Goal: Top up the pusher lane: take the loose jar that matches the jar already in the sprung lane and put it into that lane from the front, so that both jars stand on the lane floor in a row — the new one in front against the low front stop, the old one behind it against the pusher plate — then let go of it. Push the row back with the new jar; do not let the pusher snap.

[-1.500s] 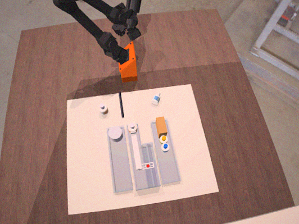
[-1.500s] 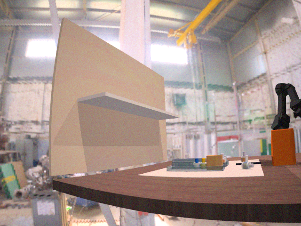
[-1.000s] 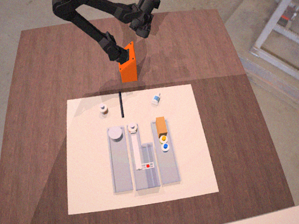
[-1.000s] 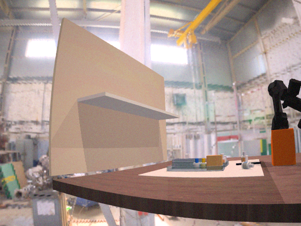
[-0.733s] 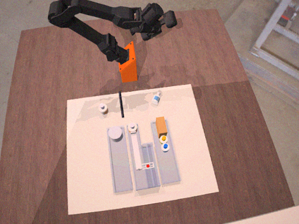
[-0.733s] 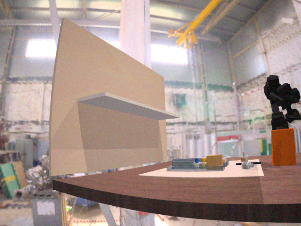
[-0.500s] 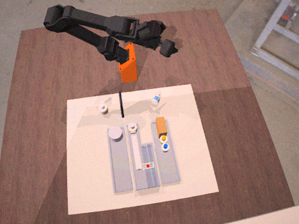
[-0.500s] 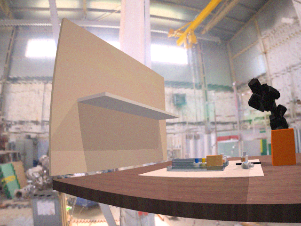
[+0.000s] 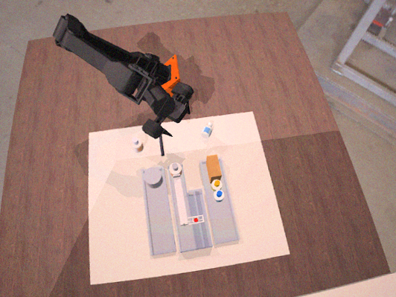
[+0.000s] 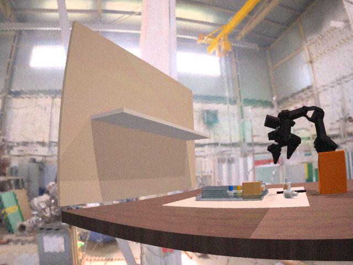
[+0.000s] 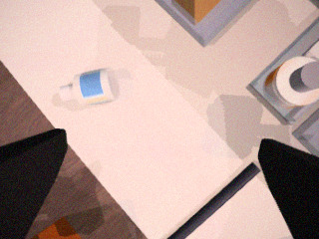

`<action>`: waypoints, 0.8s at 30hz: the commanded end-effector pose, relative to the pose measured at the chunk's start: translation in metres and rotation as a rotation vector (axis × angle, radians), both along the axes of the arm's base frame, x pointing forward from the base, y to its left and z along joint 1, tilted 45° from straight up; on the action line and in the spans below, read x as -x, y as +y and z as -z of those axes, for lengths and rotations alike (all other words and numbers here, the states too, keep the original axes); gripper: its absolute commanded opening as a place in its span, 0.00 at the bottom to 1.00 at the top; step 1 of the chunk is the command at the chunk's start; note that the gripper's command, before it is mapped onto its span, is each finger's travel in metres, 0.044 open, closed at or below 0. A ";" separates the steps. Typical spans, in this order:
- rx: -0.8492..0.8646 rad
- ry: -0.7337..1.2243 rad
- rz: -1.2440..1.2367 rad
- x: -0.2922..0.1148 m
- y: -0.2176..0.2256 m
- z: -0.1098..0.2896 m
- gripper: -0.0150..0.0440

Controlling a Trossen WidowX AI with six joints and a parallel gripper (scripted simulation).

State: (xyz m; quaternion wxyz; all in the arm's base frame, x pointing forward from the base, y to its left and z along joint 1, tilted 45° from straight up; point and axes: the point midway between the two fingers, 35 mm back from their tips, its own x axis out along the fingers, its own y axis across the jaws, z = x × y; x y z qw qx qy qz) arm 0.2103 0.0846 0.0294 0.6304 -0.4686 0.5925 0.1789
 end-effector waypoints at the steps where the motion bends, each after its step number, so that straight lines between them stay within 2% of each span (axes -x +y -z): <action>1: 0.096 -0.148 0.328 -0.019 -0.056 -0.030 1.00; 7: 0.253 -0.343 0.731 -0.014 -0.134 -0.072 1.00; 15: 0.258 -0.349 0.742 -0.012 -0.137 -0.074 1.00; 19: 0.259 -0.350 0.742 -0.019 -0.156 -0.056 1.00; 24: 0.259 -0.350 0.742 -0.018 -0.157 -0.054 1.00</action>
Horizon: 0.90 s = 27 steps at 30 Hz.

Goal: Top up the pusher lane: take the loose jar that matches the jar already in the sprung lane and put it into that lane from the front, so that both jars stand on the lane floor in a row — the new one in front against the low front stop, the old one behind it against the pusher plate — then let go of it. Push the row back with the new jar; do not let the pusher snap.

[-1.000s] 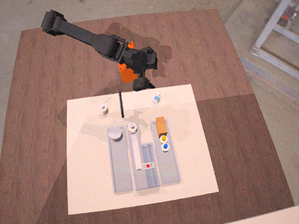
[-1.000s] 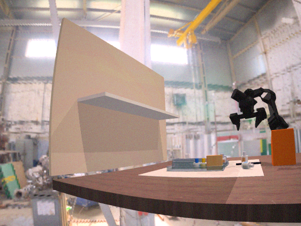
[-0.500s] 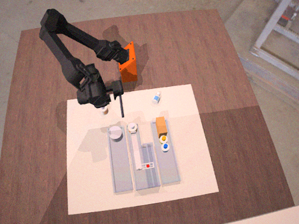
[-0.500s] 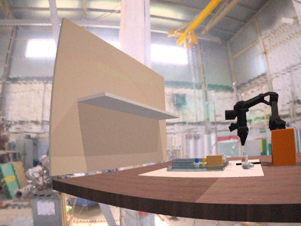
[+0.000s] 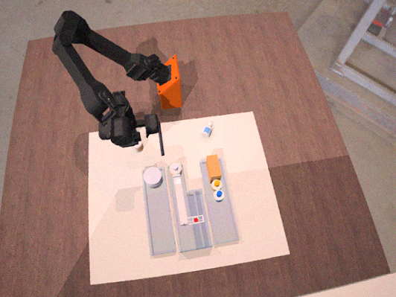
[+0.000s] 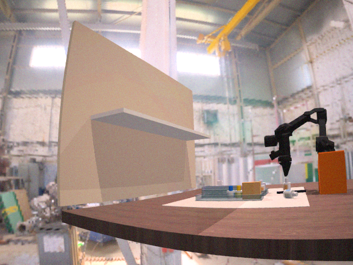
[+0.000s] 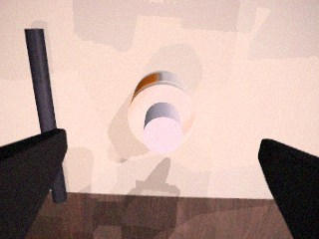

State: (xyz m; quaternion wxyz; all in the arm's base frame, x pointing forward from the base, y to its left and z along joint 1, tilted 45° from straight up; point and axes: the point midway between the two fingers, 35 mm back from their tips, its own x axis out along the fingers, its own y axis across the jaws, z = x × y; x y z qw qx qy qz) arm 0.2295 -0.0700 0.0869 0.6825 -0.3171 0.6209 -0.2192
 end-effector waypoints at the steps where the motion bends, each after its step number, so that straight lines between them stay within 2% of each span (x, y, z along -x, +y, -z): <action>1: 0.007 0.010 -0.005 0.001 -0.004 0.004 1.00; 27: 0.009 0.009 -0.005 -0.005 -0.034 0.034 1.00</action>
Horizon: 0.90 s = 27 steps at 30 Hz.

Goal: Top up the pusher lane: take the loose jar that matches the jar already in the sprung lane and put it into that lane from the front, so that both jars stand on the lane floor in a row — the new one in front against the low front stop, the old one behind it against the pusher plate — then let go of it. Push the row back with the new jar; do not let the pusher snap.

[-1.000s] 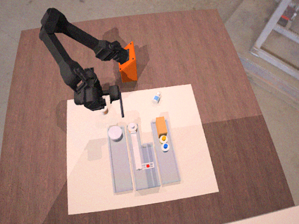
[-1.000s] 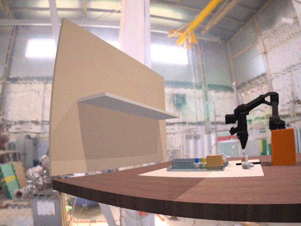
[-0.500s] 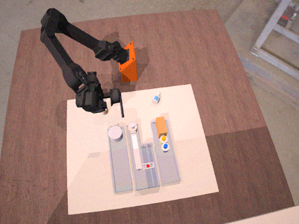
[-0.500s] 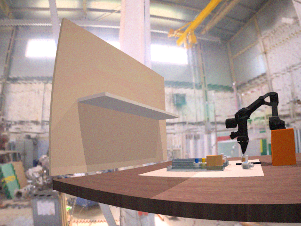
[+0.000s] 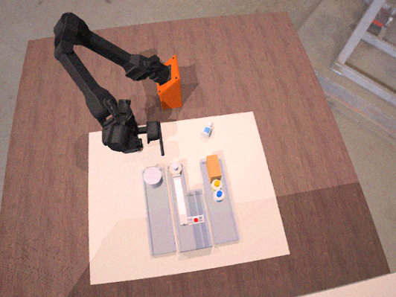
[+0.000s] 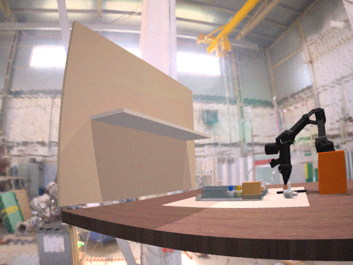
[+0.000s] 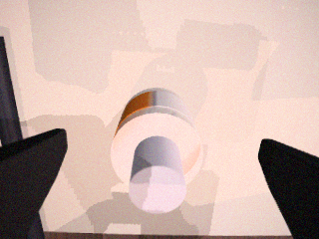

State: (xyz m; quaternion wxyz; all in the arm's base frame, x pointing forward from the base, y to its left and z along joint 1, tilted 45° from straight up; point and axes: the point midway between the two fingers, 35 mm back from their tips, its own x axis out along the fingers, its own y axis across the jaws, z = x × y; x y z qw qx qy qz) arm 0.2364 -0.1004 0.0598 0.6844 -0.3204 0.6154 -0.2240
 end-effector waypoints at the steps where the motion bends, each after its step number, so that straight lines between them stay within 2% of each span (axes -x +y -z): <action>1: -0.003 0.021 -0.003 0.002 -0.004 0.008 1.00; 5: -0.002 0.021 -0.003 0.002 -0.007 0.011 1.00; 14: -0.002 0.021 -0.003 0.002 -0.007 0.011 0.60; 22: -0.002 0.021 -0.003 0.002 -0.007 0.011 0.51; 27: -0.009 0.021 -0.004 0.000 0.003 0.004 0.29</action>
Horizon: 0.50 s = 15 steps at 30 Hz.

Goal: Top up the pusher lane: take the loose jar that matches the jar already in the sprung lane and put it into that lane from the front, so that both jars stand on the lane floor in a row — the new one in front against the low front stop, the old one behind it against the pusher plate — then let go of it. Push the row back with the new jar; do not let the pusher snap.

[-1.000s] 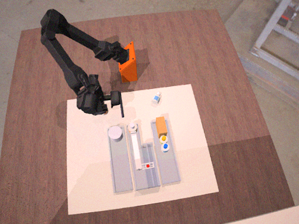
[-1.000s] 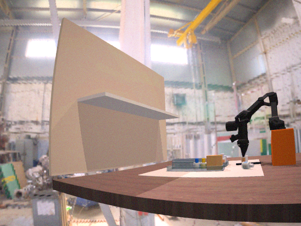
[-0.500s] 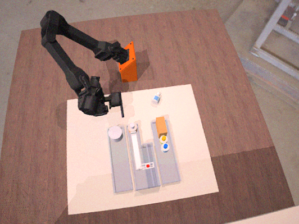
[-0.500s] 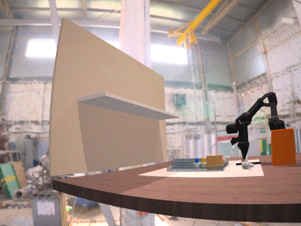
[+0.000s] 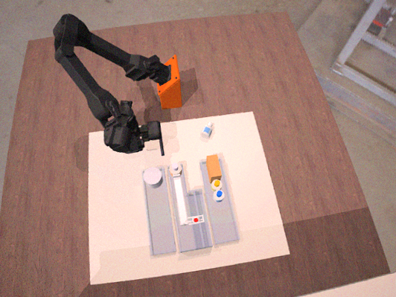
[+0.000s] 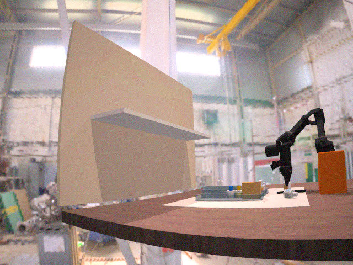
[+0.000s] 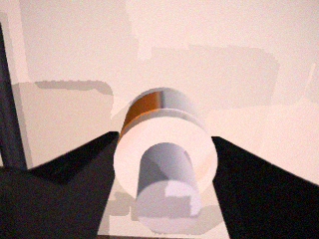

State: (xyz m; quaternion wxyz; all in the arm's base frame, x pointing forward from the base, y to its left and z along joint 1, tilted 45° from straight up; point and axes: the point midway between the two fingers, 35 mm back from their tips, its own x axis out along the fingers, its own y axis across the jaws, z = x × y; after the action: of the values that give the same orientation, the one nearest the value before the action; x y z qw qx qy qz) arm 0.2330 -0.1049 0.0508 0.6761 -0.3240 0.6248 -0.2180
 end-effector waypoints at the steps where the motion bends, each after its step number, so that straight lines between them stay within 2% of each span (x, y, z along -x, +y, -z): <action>1: -0.010 -0.007 -0.001 -0.004 0.012 -0.008 0.25; 15: -0.014 -0.005 0.000 0.001 0.065 -0.056 0.25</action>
State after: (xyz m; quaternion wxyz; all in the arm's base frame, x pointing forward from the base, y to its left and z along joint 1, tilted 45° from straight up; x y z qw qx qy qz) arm 0.2333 -0.0509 0.0938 0.6758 -0.3223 0.6282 -0.2115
